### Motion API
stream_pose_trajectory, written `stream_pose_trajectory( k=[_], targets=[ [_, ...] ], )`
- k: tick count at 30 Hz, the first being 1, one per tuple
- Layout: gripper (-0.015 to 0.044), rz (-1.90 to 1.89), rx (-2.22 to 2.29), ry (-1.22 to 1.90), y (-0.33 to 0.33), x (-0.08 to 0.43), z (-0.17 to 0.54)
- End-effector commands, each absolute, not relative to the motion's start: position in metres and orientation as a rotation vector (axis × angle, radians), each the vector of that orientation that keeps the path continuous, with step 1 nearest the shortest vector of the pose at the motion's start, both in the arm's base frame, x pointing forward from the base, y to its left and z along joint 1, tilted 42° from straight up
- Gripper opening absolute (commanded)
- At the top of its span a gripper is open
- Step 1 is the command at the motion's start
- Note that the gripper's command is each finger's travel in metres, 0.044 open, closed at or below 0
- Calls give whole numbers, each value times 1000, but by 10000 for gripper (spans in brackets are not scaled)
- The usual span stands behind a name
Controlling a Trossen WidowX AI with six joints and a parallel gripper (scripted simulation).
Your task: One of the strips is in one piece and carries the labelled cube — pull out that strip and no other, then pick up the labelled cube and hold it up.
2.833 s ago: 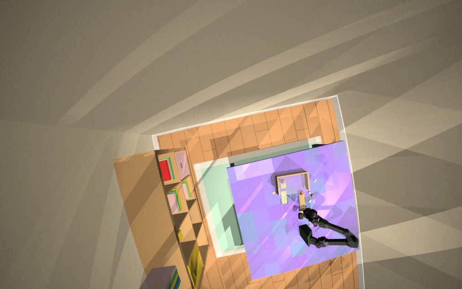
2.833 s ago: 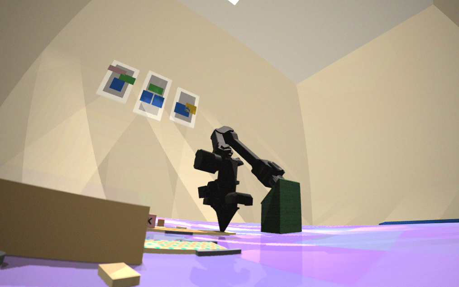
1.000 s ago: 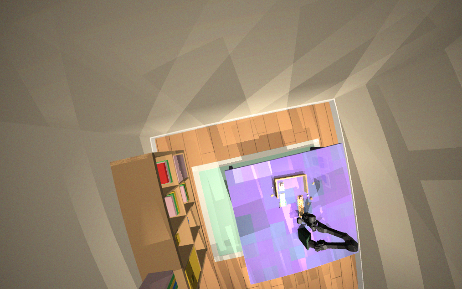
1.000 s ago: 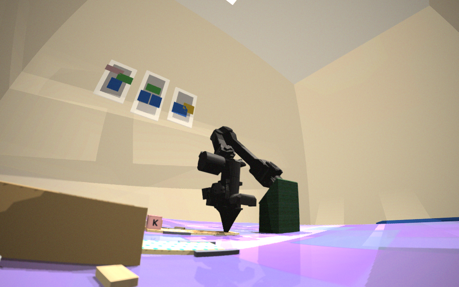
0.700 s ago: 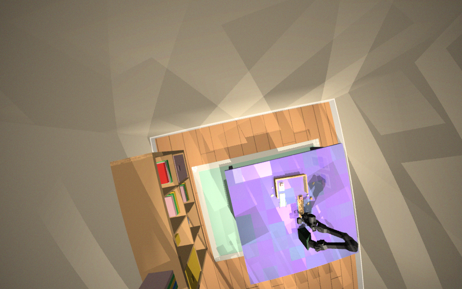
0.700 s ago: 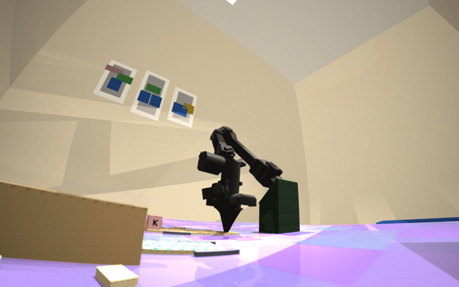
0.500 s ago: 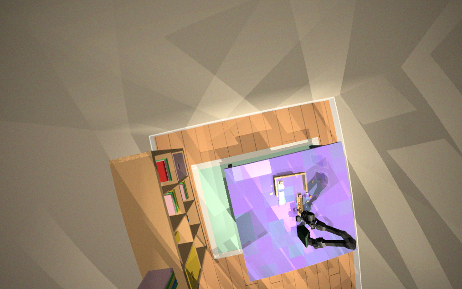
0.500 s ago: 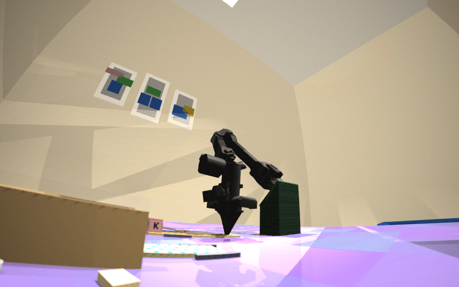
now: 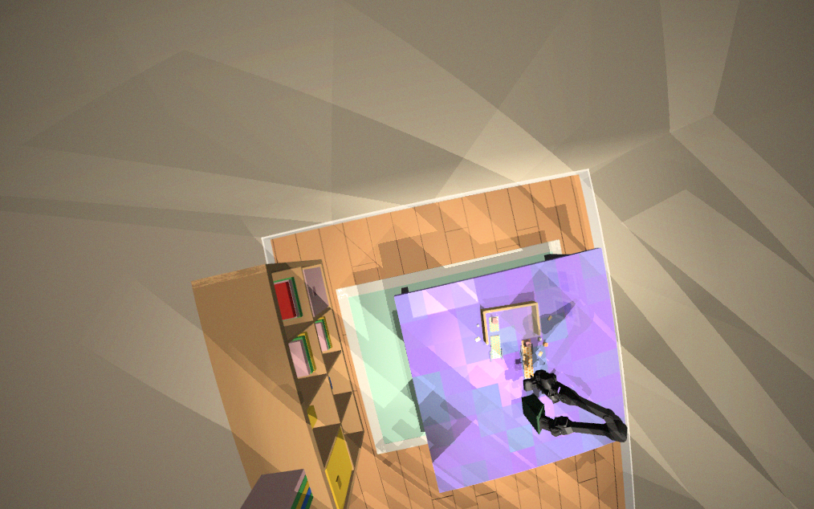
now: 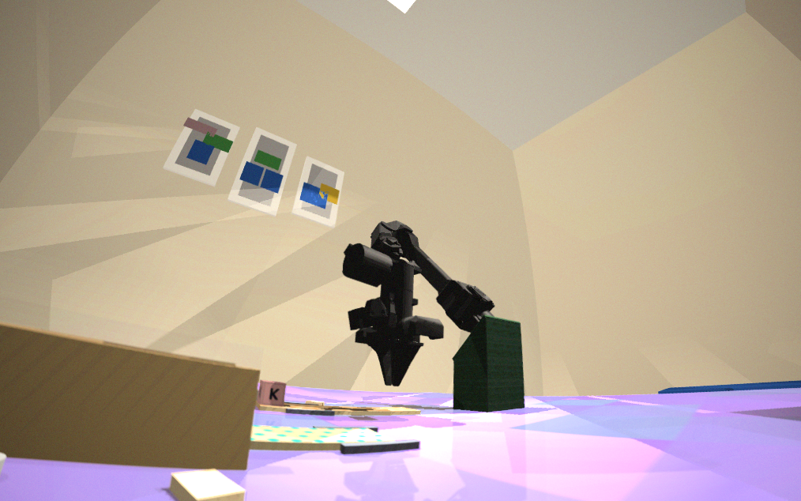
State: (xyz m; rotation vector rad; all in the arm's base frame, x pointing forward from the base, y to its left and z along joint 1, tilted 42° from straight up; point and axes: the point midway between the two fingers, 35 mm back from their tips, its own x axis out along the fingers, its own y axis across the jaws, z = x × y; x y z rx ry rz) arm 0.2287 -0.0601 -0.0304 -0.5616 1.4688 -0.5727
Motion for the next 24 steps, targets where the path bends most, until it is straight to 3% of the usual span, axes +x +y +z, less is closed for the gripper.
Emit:
stream_pose_trajectory(
  k=[1, 11, 24],
  targets=[
    [184, -561, -570, 1469, -59, 243, -28],
    [440, -562, -569, 1467, -57, 279, -22],
    [440, -562, -568, 1464, -54, 323, -16]
  ],
)
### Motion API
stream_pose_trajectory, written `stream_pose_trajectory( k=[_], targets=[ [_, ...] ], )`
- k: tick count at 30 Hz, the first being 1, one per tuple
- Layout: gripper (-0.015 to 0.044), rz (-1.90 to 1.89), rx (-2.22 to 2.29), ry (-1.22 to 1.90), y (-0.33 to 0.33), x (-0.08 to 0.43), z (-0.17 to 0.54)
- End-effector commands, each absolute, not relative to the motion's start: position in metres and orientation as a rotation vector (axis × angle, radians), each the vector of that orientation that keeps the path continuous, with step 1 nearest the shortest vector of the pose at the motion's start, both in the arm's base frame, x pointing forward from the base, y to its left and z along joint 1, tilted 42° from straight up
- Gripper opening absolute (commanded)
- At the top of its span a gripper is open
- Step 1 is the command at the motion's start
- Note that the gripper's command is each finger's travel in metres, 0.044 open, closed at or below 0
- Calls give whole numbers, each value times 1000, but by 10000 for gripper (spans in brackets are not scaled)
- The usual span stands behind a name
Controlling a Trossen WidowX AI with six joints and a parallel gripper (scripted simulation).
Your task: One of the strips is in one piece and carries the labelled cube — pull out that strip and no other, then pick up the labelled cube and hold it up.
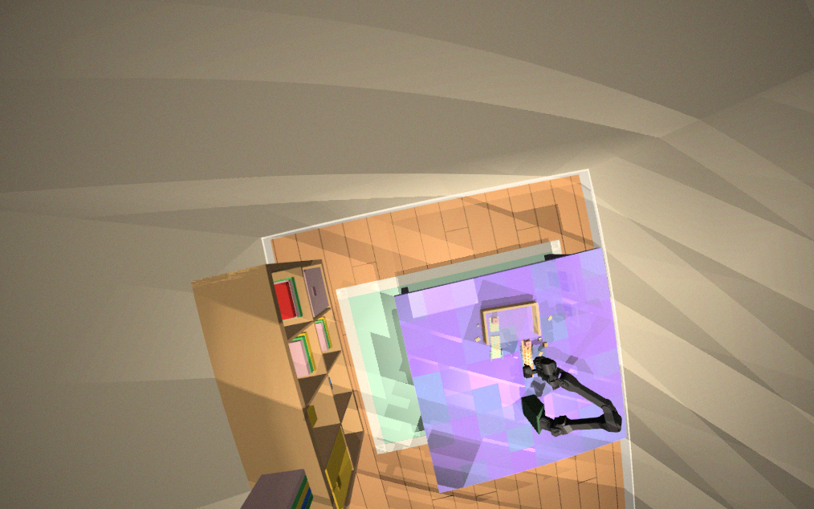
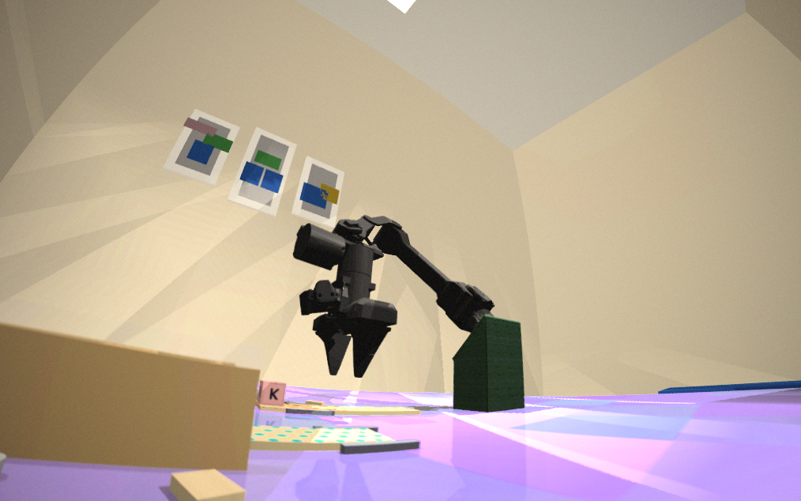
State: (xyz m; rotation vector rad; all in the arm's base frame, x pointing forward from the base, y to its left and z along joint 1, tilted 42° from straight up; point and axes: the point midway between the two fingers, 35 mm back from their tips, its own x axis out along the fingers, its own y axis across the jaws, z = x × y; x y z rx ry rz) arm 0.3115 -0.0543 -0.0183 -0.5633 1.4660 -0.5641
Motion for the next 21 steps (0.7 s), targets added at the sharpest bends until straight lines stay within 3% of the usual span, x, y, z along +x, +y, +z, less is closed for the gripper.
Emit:
stream_pose_trajectory(
  k=[1, 21],
  targets=[
    [440, -562, -568, 1464, -53, 327, -16],
    [440, -563, -565, 1459, -48, 396, -5]
  ],
)
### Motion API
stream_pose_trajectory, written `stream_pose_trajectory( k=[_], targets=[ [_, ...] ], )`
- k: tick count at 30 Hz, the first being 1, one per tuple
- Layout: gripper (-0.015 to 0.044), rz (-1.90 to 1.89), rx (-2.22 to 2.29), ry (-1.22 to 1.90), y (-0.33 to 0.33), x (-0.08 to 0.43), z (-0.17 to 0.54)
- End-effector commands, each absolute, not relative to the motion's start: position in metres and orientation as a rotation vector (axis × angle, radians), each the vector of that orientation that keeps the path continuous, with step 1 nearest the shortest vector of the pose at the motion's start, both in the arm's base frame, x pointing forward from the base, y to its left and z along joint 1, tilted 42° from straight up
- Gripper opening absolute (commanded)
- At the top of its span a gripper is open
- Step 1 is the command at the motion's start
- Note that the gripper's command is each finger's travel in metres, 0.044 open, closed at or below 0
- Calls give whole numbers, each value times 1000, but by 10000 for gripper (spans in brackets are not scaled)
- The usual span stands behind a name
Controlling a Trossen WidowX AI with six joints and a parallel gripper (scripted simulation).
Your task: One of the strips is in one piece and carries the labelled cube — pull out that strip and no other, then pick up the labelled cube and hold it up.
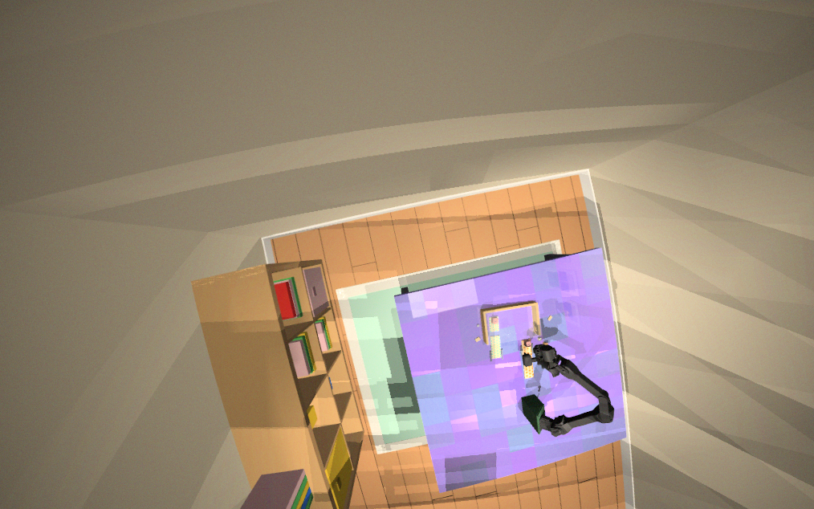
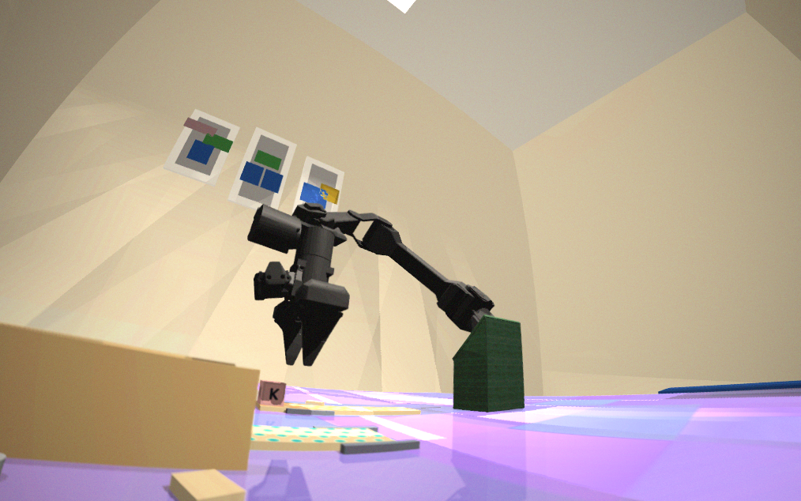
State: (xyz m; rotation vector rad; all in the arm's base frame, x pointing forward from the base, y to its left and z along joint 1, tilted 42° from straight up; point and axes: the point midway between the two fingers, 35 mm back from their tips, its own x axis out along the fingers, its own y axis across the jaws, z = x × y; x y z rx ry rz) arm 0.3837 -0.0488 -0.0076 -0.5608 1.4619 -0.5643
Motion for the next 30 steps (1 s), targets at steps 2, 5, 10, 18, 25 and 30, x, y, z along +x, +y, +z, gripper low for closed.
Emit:
stream_pose_trajectory(
  k=[2, 5, 10, 18, 25, 30],
  targets=[
    [440, -563, -565, 1459, -48, 402, -3],
    [440, -563, -565, 1458, -47, 412, -1],
    [361, -563, -565, 1458, -49, 415, -2],
    [250, -563, -565, 1458, -57, 416, -12],
    [250, -564, -565, 1458, -65, 416, -21],
    [250, -564, -566, 1458, -70, 416, -27]
  ],
)
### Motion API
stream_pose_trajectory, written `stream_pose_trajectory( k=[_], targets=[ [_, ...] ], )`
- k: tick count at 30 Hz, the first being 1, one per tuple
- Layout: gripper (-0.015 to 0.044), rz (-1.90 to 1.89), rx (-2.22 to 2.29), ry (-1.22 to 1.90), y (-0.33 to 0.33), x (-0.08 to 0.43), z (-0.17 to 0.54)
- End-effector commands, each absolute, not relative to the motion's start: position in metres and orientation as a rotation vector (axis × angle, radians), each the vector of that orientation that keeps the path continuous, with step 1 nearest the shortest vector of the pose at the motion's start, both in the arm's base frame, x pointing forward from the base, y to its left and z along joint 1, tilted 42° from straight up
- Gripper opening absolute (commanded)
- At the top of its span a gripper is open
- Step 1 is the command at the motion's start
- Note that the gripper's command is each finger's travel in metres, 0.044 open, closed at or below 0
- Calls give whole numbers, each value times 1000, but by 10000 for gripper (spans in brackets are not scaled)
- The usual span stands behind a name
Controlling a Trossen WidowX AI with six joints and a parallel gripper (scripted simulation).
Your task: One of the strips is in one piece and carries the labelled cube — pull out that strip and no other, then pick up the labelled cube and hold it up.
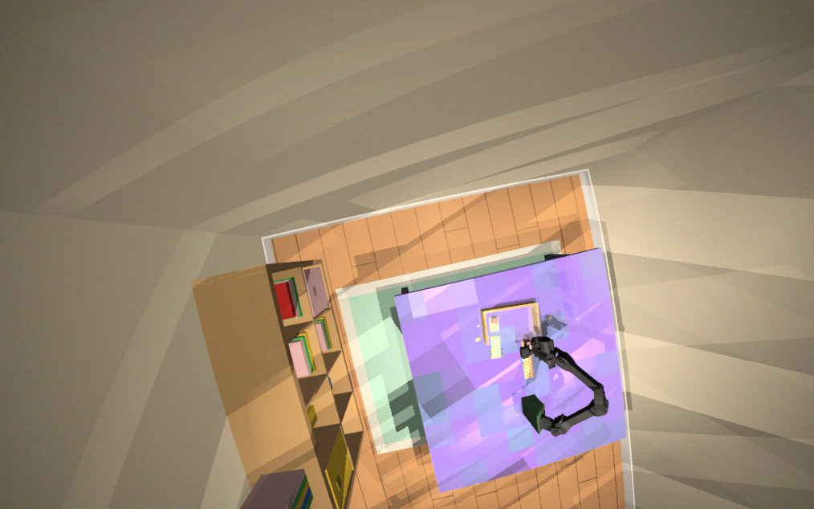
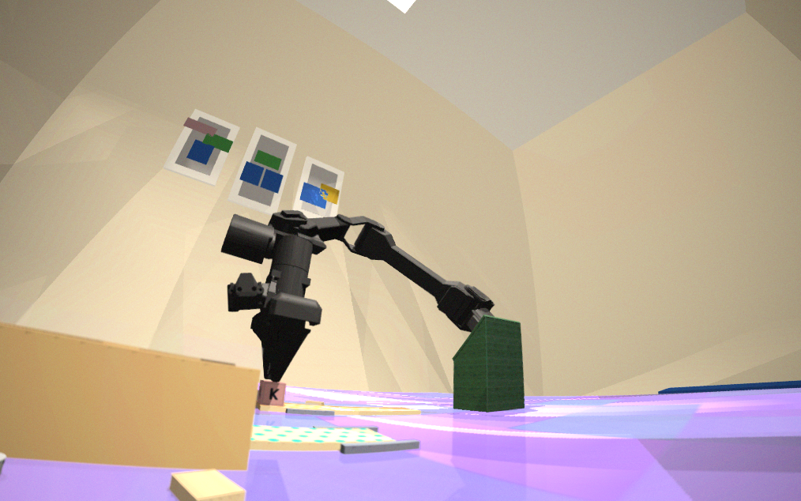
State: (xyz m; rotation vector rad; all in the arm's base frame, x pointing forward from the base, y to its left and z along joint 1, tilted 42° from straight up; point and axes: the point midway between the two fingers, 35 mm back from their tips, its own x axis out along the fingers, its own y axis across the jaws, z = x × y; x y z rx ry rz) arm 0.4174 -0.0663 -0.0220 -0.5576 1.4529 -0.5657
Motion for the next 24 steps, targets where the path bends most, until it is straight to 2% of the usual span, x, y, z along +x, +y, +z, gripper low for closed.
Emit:
stream_pose_trajectory(
  k=[1, 16, 20, 24],
  targets=[
    [250, -564, -566, 1458, -71, 416, -28],
    [250, -565, -567, 1457, -84, 416, -42],
    [145, -568, -559, 1455, -83, 417, -40],
    [118, -568, -559, 1455, -83, 417, -40]
  ],
)
